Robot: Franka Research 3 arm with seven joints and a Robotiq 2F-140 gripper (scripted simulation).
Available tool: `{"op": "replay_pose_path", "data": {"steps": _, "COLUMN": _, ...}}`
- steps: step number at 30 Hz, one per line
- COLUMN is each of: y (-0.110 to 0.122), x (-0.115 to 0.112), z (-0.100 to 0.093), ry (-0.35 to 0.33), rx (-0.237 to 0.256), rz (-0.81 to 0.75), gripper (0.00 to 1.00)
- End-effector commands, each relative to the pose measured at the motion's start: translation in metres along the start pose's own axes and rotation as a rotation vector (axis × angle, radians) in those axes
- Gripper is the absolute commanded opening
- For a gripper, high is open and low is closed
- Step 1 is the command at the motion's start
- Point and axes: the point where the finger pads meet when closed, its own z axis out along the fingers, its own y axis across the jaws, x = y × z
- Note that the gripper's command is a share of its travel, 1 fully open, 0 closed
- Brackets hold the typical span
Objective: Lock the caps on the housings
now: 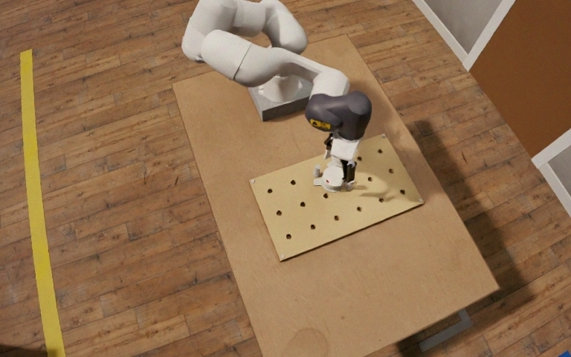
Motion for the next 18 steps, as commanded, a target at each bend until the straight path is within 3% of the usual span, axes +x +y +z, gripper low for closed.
{"op": "replay_pose_path", "data": {"steps": 1, "y": -0.001, "x": -0.002, "z": 0.003, "ry": -0.004, "rx": 0.004, "rz": -0.001, "gripper": 0.78}}
{"op": "replay_pose_path", "data": {"steps": 18, "y": -0.001, "x": -0.003, "z": 0.025, "ry": -0.004, "rx": 0.004, "rz": -0.001, "gripper": 0.78}}
